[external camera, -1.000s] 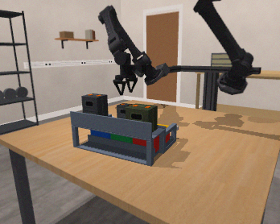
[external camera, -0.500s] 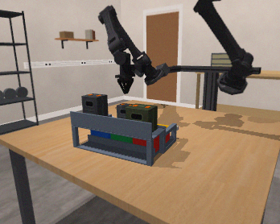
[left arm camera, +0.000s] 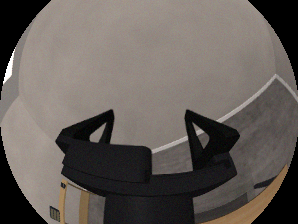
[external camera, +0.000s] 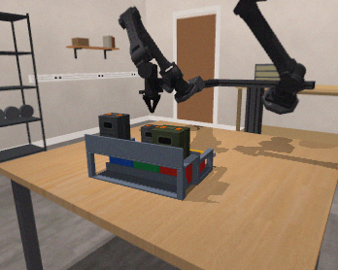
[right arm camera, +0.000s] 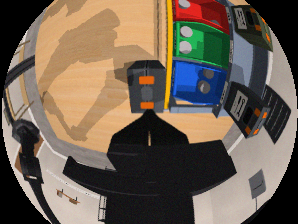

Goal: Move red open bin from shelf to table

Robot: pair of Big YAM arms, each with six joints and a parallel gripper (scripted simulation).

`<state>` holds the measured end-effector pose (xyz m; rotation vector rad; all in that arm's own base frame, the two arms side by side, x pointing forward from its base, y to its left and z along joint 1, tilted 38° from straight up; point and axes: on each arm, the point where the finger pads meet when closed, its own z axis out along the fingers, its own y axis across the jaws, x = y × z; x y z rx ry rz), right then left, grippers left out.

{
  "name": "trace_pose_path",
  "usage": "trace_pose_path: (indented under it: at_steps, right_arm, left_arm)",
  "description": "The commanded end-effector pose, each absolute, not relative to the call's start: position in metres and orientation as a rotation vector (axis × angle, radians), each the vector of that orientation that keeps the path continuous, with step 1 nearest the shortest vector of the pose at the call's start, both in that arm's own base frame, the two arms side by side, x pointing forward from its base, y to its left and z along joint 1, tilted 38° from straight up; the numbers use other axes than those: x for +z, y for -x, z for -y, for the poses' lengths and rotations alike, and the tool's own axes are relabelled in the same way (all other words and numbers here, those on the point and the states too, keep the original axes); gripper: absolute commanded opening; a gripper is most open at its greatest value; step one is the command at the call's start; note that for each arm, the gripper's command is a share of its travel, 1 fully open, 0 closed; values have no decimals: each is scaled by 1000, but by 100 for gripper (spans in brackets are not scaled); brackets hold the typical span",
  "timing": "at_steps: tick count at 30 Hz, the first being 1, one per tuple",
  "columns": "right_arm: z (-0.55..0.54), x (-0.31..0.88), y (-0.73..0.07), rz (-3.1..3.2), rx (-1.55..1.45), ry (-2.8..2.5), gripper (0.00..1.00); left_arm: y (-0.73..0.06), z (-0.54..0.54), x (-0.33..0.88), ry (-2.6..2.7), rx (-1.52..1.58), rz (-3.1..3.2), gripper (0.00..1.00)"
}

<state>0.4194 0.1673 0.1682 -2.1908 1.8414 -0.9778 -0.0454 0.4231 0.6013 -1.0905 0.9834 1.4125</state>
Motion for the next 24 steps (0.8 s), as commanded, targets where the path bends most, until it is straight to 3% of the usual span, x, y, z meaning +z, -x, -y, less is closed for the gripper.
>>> trace_pose_path:
  at_steps: [1, 24]
  right_arm:
    - [-167, 175, -424, -1857, -983, 2177, 0]
    - [-163, 167, -418, -1863, -981, 2198, 0]
  left_arm:
    - [48, -409, 639, 1057, 1435, -938, 100]
    - [48, -409, 639, 1057, 1435, -938, 100]
